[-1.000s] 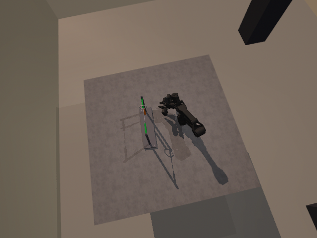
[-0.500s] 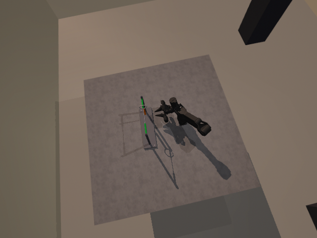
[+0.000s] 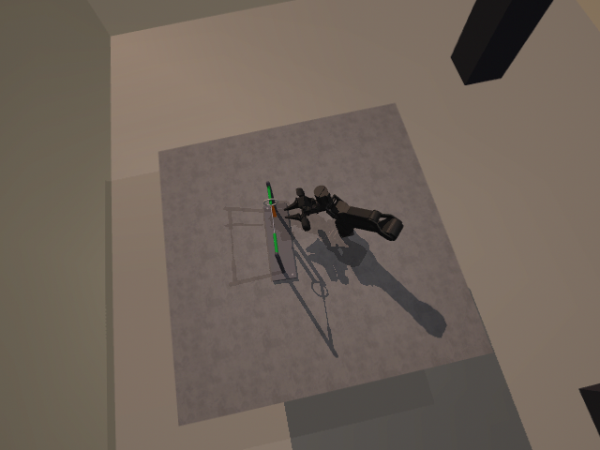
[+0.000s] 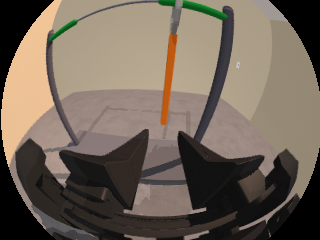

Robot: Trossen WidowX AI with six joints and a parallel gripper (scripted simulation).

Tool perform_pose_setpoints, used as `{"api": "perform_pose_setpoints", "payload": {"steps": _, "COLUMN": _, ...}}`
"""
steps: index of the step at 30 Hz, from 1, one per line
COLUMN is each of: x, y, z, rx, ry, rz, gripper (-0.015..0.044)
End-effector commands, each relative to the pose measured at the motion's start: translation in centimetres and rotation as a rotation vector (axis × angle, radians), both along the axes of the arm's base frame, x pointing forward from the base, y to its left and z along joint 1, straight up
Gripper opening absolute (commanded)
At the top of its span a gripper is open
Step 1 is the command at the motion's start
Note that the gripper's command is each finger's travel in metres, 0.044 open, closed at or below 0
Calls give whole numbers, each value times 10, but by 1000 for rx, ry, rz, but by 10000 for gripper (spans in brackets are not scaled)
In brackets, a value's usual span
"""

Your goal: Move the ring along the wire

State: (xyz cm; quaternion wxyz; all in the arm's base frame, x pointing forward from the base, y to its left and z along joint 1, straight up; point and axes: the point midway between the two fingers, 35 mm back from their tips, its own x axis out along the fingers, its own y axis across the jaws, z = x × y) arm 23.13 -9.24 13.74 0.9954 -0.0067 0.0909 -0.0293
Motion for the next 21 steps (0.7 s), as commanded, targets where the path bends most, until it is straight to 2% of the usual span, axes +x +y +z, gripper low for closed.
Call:
{"api": "perform_pose_setpoints", "payload": {"steps": 1, "x": 9, "y": 0, "z": 7, "rx": 9, "ry": -19, "rz": -10, "gripper": 160}}
{"api": "perform_pose_setpoints", "payload": {"steps": 21, "x": 25, "y": -6, "z": 8, "rx": 8, "ry": -19, "rz": -10, "gripper": 160}}
